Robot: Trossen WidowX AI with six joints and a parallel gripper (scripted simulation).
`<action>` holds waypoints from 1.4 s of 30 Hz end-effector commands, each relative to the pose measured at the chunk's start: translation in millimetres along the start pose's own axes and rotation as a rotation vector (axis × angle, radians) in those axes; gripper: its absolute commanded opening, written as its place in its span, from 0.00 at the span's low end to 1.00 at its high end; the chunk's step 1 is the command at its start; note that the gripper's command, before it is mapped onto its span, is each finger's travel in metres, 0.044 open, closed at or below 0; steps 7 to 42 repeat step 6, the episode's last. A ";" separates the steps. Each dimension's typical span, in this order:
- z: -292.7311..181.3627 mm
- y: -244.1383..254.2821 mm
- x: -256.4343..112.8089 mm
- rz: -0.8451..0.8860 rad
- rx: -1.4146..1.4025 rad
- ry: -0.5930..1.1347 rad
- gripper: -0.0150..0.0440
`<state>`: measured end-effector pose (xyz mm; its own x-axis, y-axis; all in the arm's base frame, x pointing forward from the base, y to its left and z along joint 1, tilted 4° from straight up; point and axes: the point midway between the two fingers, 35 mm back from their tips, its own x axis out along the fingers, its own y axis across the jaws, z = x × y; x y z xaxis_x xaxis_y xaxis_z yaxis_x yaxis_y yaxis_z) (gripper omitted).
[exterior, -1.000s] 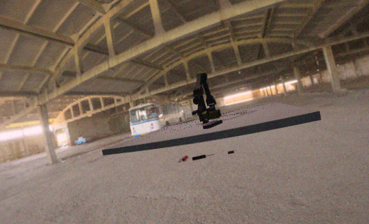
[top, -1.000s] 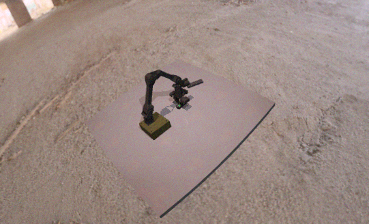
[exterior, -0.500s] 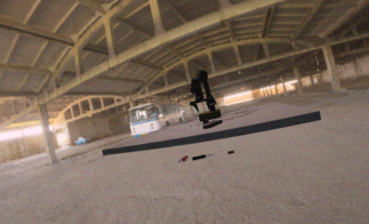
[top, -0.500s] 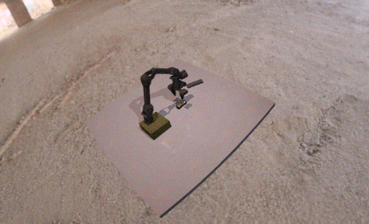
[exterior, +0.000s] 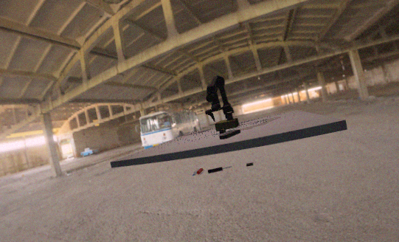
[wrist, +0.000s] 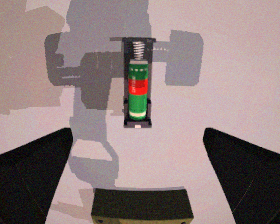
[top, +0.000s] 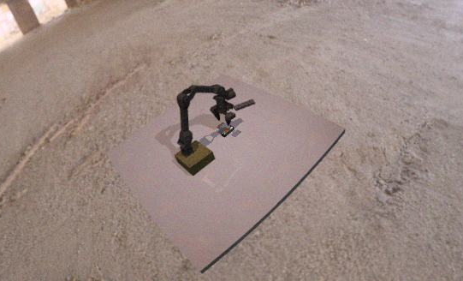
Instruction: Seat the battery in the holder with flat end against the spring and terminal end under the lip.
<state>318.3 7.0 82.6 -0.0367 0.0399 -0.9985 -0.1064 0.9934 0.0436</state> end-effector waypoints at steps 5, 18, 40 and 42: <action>-0.2 -0.1 -0.5 0.000 -0.003 0.000 1.00; -0.2 -0.1 -0.5 0.000 -0.003 0.000 1.00; -0.2 -0.1 -0.5 0.000 -0.003 0.000 1.00; -0.2 -0.1 -0.5 0.000 -0.003 0.000 1.00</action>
